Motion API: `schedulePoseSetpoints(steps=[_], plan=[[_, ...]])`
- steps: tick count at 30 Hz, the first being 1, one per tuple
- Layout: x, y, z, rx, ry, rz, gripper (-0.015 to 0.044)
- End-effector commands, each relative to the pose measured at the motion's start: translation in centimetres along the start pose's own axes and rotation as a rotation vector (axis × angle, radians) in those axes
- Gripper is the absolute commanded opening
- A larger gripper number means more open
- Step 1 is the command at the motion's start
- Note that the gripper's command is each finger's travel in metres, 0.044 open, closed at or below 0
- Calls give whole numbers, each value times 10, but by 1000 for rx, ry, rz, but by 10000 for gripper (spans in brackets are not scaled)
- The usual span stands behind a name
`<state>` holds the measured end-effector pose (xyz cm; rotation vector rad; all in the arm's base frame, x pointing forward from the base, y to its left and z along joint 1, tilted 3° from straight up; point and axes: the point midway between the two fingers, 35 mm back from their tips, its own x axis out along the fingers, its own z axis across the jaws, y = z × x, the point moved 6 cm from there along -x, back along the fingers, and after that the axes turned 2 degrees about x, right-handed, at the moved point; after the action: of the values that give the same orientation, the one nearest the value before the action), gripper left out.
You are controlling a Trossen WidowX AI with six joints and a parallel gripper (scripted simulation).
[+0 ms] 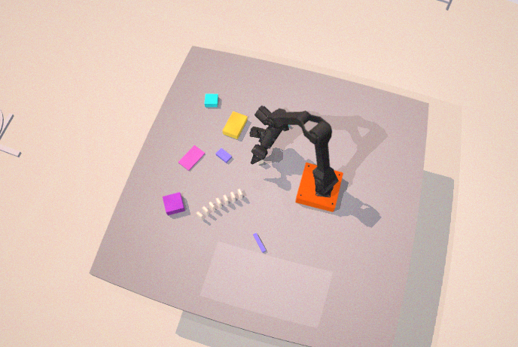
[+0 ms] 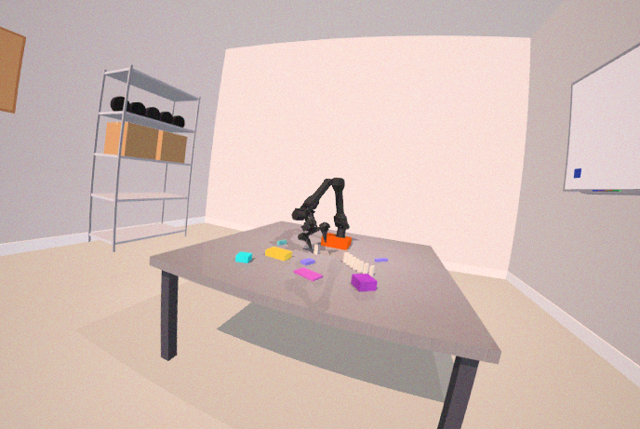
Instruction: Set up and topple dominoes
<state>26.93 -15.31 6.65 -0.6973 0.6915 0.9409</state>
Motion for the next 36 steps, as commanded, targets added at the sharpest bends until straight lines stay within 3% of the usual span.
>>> schedulePoseSetpoints(steps=[1,4,21,28,36], plan=[[-29,-21,60,591,598,71,440],[-34,-21,68,660,686,46,440],[-33,-21,67,660,687,45,440],[12,-6,34,660,687,46,440],[20,-3,28,660,687,46,440]])
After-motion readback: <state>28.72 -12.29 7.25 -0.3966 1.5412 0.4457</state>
